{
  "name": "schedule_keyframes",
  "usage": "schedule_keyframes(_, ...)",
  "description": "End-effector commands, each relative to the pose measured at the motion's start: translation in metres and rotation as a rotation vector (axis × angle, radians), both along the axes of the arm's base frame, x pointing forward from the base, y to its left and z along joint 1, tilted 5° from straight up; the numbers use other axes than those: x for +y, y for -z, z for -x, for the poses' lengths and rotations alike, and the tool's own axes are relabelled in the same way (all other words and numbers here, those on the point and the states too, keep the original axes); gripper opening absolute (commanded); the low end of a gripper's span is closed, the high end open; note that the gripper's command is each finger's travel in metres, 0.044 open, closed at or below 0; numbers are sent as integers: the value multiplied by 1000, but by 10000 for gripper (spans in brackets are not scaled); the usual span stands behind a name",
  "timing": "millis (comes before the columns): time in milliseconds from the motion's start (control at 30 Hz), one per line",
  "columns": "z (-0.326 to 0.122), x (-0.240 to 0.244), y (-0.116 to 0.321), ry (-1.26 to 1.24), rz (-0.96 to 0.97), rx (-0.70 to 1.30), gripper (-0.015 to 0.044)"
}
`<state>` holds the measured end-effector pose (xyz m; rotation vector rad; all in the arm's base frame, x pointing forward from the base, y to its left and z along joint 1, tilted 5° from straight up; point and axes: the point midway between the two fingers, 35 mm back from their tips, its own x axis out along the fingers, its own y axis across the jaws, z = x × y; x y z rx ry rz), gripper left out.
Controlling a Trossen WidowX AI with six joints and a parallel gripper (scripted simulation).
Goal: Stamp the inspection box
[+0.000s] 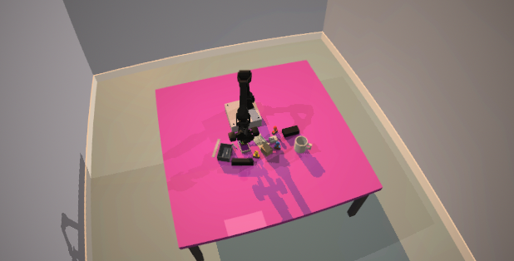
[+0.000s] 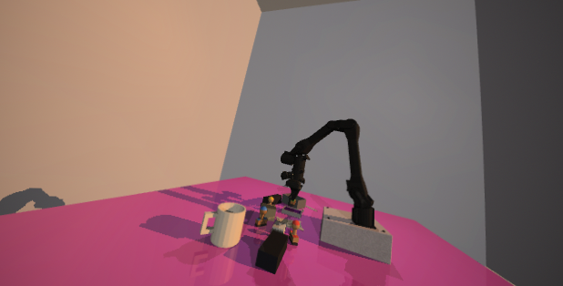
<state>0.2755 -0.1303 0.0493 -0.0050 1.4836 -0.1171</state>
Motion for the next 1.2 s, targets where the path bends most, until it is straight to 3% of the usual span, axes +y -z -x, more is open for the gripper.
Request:
schedule_keyframes(0, 2, 0, 4, -1, 3, 6, 0)
schedule_keyframes(1167, 1, -1, 22, 0, 1, 5, 0)
